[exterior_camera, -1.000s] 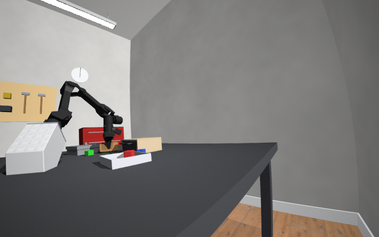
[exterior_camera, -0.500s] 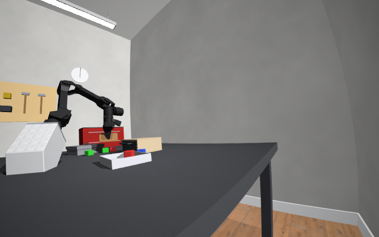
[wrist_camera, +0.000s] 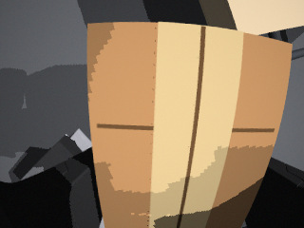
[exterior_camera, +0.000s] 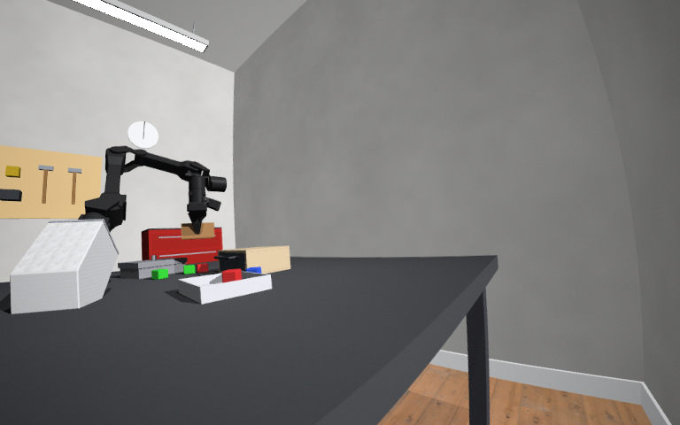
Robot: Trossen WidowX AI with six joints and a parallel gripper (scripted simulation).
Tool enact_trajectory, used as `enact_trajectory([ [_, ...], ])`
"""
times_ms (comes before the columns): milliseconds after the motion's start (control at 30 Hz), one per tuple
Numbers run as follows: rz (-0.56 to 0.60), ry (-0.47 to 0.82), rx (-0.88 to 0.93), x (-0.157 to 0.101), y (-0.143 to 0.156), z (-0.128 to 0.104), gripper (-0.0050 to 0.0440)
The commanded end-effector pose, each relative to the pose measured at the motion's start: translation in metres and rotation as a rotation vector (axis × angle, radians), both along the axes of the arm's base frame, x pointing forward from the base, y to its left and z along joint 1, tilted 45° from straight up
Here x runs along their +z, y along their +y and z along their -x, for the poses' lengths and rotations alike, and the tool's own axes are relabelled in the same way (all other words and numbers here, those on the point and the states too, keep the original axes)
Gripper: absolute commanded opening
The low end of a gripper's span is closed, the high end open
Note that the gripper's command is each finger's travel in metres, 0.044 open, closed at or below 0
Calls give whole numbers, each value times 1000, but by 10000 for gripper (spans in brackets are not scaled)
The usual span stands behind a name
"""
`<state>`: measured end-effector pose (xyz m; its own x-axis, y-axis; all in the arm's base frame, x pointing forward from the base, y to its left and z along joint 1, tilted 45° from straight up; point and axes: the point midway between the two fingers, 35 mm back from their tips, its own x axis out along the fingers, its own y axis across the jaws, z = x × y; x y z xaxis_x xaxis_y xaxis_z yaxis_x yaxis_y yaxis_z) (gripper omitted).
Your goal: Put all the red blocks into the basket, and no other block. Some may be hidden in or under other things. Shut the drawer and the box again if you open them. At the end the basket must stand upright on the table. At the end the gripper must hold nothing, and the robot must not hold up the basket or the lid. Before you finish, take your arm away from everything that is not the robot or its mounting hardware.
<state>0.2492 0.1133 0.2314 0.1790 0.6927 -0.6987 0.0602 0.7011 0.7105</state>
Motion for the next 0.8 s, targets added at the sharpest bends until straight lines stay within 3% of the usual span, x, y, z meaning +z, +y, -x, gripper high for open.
enact_trajectory([
  [0,-3,34,-24,-16,-20,-22,0],
  [100,-3,34,-24,-29,-38,-42,0],
  [167,-27,126,-117,-41,-52,-50,0],
  [333,-28,132,-124,-70,-87,-71,0],
  [400,-28,132,-124,-70,-87,-71,0],
  [500,-52,224,-217,-89,-108,-79,0],
  [767,-53,230,-223,-142,-166,-95,0],
])
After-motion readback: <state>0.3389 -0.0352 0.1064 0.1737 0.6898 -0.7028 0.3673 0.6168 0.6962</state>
